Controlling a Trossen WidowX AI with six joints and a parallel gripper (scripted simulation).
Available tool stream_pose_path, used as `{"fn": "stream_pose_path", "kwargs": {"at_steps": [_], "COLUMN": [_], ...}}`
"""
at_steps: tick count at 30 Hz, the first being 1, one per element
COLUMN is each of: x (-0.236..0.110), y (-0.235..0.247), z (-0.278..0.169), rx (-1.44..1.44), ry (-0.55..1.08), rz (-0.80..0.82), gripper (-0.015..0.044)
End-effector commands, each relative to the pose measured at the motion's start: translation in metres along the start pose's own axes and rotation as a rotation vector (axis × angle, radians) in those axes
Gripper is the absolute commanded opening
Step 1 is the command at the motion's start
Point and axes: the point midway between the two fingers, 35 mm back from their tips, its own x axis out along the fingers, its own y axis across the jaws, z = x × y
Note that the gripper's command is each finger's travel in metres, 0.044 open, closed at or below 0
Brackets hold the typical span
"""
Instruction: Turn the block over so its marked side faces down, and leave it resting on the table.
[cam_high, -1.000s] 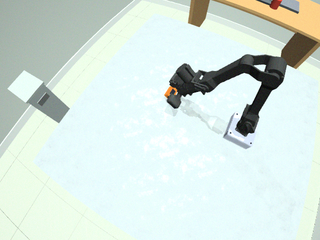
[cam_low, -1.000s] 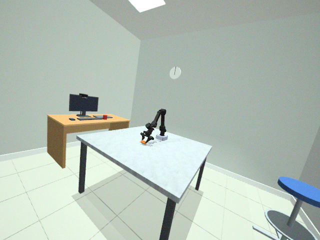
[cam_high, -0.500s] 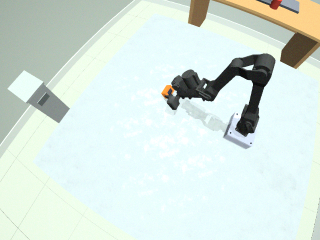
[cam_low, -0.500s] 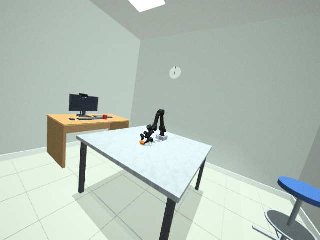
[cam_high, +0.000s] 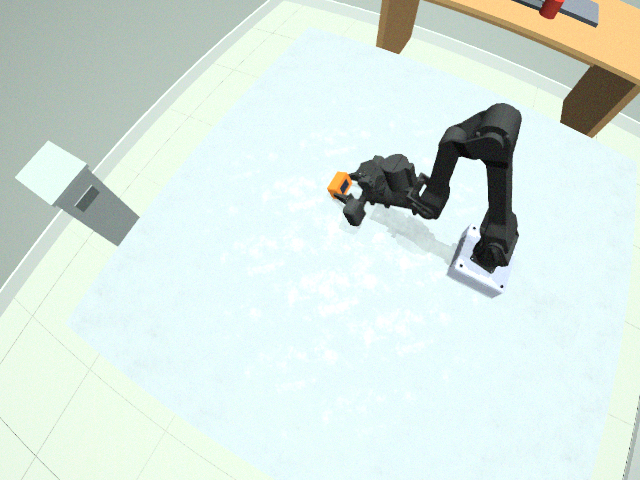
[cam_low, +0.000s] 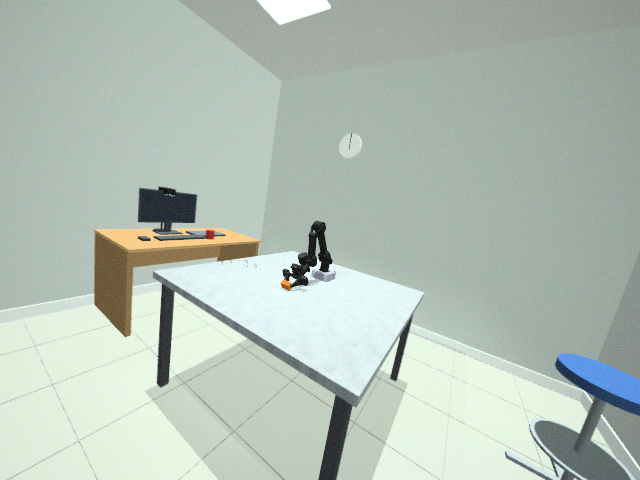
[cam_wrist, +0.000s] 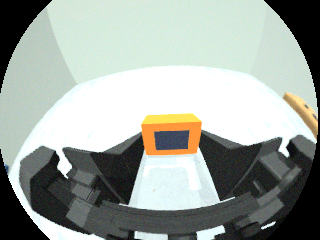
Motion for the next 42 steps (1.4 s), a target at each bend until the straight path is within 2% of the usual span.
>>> {"fn": "stream_pose_path", "kwargs": {"at_steps": [1, 19, 36, 42], "x": [-0.0082, -0.0104, -0.0104, -0.0104], "y": [0.0014, 0.0014, 0.0014, 0.0014], "z": [-0.0034, -0.0008, -0.0008, -0.0008], "rx": [0.003, 0.003, 0.003, 0.003], "ry": [-0.036, -0.068, -0.068, -0.068], "rz": [0.006, 0.006, 0.006, 0.006], "gripper": [0.0, 0.0, 0.044, 0.044]}}
